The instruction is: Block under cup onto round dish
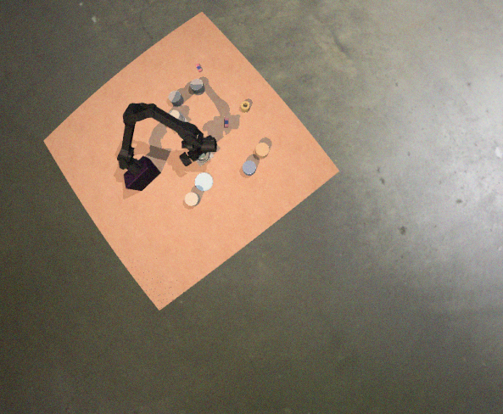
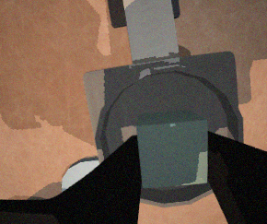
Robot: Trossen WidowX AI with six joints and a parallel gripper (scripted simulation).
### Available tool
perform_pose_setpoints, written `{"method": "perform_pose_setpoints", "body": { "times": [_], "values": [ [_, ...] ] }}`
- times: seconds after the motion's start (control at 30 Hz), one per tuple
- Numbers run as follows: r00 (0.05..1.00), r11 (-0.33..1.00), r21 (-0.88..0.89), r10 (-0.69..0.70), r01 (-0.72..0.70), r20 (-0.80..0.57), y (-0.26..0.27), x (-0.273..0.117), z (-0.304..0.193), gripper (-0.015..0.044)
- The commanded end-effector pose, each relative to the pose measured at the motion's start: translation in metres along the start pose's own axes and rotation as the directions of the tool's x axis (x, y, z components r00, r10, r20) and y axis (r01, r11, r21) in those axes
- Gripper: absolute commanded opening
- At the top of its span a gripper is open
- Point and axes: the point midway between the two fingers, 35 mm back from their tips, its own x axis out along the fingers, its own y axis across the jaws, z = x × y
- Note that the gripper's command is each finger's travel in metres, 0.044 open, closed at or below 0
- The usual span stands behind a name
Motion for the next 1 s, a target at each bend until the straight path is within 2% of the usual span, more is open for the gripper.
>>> {"method": "perform_pose_setpoints", "body": {
  "times": [0.0,0.07,0.43,0.53,0.67,0.97],
  "values": [
    [1.0,1.0,0.005,-0.002,0.002,0.002,0.0,-0.001,0.0,0.0036],
    [1.0,1.0,0.006,-0.002,0.002,0.001,-0.002,-0.009,0.0,0.0],
    [1.0,1.0,0.006,-0.002,0.002,-0.001,-0.001,-0.085,-0.001,0.0],
    [1.0,1.0,0.006,-0.001,0.001,-0.001,0.0,-0.095,-0.001,0.0],
    [1.0,1.0,0.006,-0.001,0.001,-0.002,0.002,-0.091,-0.007,0.0],
    [1.0,1.0,0.01,-0.001,0.001,-0.007,0.048,-0.029,-0.085,0.0]
  ]
}}
